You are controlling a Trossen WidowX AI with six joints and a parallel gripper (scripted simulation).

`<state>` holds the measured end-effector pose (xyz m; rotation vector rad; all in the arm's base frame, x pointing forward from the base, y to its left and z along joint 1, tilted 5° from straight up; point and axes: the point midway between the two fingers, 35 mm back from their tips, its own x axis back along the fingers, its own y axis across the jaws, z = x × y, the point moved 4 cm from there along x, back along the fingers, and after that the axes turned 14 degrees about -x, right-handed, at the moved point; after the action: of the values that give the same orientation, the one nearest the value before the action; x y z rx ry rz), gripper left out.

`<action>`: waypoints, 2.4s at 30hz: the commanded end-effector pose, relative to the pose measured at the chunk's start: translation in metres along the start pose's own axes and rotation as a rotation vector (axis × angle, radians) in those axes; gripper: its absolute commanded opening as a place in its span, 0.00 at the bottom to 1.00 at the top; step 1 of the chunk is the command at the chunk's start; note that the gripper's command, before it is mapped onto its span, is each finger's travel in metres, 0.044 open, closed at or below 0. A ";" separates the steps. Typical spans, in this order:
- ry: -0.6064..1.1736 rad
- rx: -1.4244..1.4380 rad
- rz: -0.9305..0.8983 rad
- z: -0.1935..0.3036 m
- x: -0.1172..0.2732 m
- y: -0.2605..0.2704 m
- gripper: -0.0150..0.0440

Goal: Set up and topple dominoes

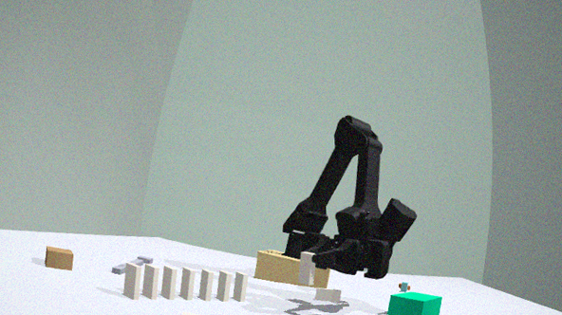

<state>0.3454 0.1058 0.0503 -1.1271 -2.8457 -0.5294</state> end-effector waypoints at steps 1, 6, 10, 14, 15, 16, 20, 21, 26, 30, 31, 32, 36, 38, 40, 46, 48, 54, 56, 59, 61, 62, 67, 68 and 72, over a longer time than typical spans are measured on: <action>-0.002 -0.007 0.000 0.011 -0.002 -0.002 0.44; -0.001 -0.006 0.000 0.027 -0.005 -0.008 0.44; -0.001 -0.007 0.000 0.040 -0.006 -0.014 0.44; -0.001 -0.007 -0.001 0.048 -0.007 -0.018 0.44; -0.001 -0.007 -0.001 0.048 -0.007 -0.018 0.44; -0.001 -0.007 -0.001 0.048 -0.007 -0.018 0.44; -0.001 -0.007 -0.001 0.048 -0.007 -0.018 0.44; -0.001 -0.007 -0.001 0.048 -0.007 -0.018 0.44; -0.001 -0.007 -0.001 0.048 -0.007 -0.018 0.52; -0.001 -0.007 -0.001 0.048 -0.007 -0.018 0.70; -0.001 -0.007 -0.001 0.048 -0.007 -0.018 0.75; -0.001 -0.007 -0.001 0.048 -0.007 -0.018 0.79; -0.001 -0.007 -0.001 0.048 -0.007 -0.018 0.97; -0.001 -0.007 -0.001 0.048 -0.007 -0.018 1.00; -0.001 -0.006 -0.001 0.046 -0.007 -0.017 1.00; 0.001 0.001 -0.001 0.001 -0.003 -0.006 1.00; 0.001 0.001 -0.001 0.000 -0.002 -0.006 1.00; 0.035 0.021 -0.011 0.002 -0.008 0.000 1.00; 0.136 0.071 -0.032 0.007 -0.022 0.017 1.00; 0.320 0.137 -0.044 0.012 -0.044 0.036 1.00; 0.452 0.167 -0.032 0.011 -0.057 0.042 1.00; 0.520 0.176 -0.020 0.010 -0.062 0.043 1.00; 0.877 0.174 0.084 -0.009 -0.078 0.038 1.00; 0.951 0.163 0.112 -0.016 -0.079 0.035 1.00; 1.122 0.089 0.166 -0.038 -0.080 0.033 1.00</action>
<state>0.4185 0.0919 0.0366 -0.7672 -2.2929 -0.4600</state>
